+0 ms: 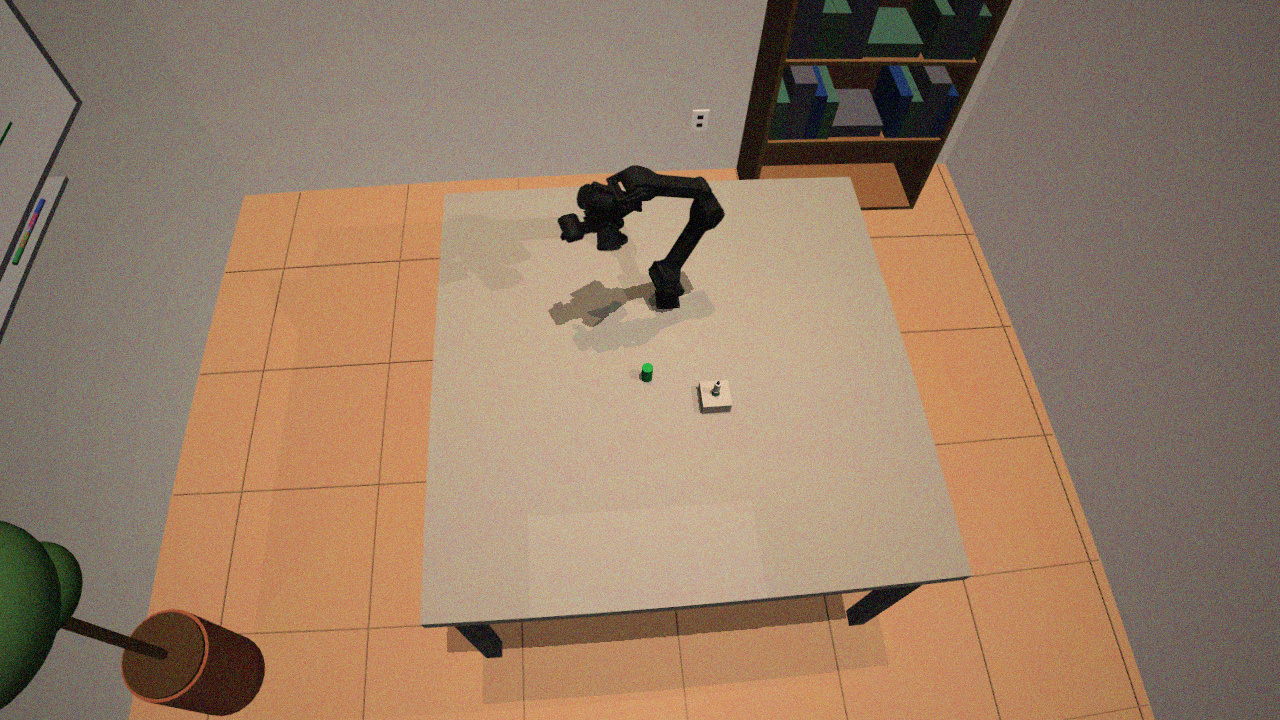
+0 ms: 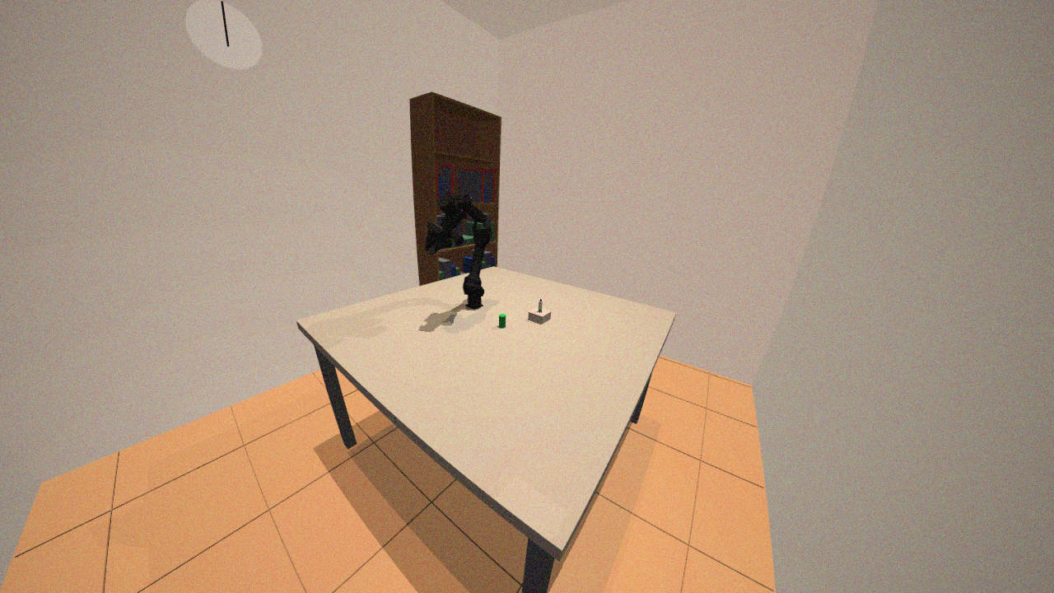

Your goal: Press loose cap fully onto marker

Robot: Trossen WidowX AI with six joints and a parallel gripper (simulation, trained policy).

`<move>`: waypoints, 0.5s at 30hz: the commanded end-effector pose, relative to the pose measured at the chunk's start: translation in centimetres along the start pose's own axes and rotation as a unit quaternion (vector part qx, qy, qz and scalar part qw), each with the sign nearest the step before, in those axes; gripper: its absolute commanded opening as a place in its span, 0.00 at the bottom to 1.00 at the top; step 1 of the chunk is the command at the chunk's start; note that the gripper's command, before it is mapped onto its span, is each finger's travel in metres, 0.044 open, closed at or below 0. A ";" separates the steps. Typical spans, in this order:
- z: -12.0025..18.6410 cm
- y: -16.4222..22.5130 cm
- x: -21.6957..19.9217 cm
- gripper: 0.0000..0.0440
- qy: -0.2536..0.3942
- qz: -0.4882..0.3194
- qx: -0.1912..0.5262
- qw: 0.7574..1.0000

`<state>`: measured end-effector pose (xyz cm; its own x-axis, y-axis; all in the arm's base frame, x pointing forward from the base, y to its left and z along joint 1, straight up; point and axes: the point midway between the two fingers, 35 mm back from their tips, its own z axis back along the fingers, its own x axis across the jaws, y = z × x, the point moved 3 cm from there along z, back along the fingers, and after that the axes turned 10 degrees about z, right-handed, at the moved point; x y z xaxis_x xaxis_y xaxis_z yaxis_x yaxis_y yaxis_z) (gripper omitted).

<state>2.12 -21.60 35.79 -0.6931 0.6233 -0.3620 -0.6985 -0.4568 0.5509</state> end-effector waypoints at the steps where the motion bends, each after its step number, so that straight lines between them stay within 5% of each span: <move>1: -1.0 -0.7 -0.9 0.70 -0.004 -0.003 -0.017 1.000; 15: -3.1 -3.2 -3.3 0.70 -0.016 -0.013 -0.058 0.998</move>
<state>5.25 -23.64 33.64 -0.6754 0.6452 -0.3572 -0.7264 -0.4985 0.4731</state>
